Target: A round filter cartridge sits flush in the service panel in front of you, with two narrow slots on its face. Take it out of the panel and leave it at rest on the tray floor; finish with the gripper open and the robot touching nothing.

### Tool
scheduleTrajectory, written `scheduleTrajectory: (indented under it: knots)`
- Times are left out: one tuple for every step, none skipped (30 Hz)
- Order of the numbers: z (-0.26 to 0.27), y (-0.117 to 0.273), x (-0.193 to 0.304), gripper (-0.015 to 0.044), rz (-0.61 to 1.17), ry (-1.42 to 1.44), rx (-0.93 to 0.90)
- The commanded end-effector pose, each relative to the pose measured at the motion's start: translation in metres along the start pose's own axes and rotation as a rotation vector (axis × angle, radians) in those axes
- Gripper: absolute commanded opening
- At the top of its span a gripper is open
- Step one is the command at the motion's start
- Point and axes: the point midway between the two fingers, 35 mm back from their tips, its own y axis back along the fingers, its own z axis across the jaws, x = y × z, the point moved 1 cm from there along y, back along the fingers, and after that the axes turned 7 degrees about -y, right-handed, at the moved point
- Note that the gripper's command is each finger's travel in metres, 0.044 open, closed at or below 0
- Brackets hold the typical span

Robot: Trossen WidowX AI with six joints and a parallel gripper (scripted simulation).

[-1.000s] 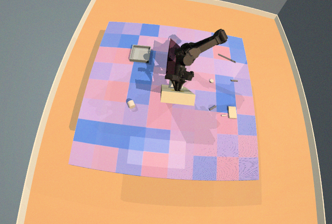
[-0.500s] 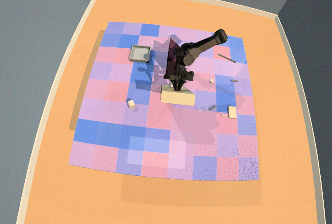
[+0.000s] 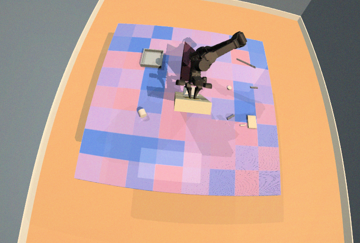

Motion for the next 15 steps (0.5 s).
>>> scheduleTrajectory:
  knots:
    - [0.0002, -0.0062, 0.0004, 0.0000, 0.008, -0.141, 0.003]
    - [0.0002, -0.0063, 0.0004, 0.0000, 0.007, -0.176, 0.003]
    - [0.0002, -0.0064, 0.0004, 0.0000, 0.007, -0.211, 0.004]
    - [0.0002, -0.0064, 0.0004, 0.0000, 0.007, -0.245, 0.004]
    - [0.0002, -0.0065, 0.0004, 0.0000, 0.007, -0.280, 0.004]
    - [0.0002, -0.0066, 0.0004, 0.0000, 0.007, -0.315, 0.004]
    - [0.0002, -0.0066, 0.0004, 0.0000, 0.007, -0.350, 0.004]
    - [0.0002, -0.0067, 0.0004, 0.0000, 0.007, -0.385, 0.004]
    - [0.0002, -0.0067, 0.0004, 0.0000, 0.007, -0.420, 0.004]
    - [0.0002, -0.0068, 0.0004, 0.0000, 0.007, -0.455, 0.004]
    - [0.0002, -0.0069, 0.0004, 0.0000, 0.007, -0.490, 0.005]
    - [0.0002, -0.0069, 0.0004, 0.0000, 0.007, -0.525, 0.005]
    - [0.0002, -0.0070, 0.0004, 0.0000, 0.007, -0.559, 0.005]
    - [0.0002, -0.0070, 0.0004, 0.0000, 0.007, -0.594, 0.005]
    - [0.0002, -0.0071, 0.0004, 0.0000, 0.007, -0.629, 0.005]
